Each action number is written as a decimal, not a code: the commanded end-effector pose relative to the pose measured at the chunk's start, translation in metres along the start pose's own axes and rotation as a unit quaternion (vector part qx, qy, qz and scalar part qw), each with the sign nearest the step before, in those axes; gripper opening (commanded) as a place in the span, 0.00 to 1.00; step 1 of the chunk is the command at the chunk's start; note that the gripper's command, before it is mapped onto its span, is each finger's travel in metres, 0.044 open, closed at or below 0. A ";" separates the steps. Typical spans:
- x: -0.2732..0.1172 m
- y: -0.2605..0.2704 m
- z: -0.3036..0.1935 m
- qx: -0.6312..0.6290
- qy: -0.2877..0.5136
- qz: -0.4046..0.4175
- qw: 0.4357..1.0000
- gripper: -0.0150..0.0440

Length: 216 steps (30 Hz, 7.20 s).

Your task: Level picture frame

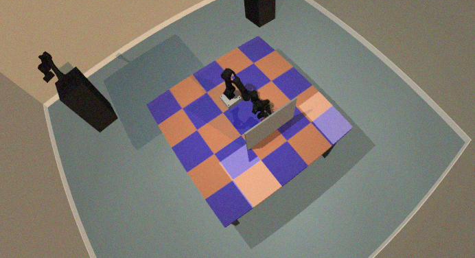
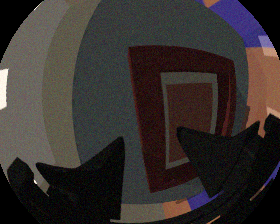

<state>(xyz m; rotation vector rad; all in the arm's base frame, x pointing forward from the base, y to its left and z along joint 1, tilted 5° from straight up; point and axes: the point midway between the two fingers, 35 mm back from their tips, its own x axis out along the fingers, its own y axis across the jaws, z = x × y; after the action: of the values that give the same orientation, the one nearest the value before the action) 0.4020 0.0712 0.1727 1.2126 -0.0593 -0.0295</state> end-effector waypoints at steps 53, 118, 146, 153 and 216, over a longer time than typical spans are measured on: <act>0.000 0.000 -0.001 0.003 0.003 -0.001 1.000 0.25; 0.000 0.009 -0.001 0.003 0.003 -0.001 1.000 0.25; 0.000 0.009 0.001 0.003 0.003 -0.001 1.000 0.25; 0.000 0.009 0.002 0.003 0.003 -0.001 1.000 0.25; 0.001 0.002 0.006 0.003 0.003 -0.001 1.000 0.25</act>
<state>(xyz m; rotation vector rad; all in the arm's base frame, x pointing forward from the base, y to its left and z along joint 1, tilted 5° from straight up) 0.4021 0.0656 0.1768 1.2110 -0.0537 -0.0346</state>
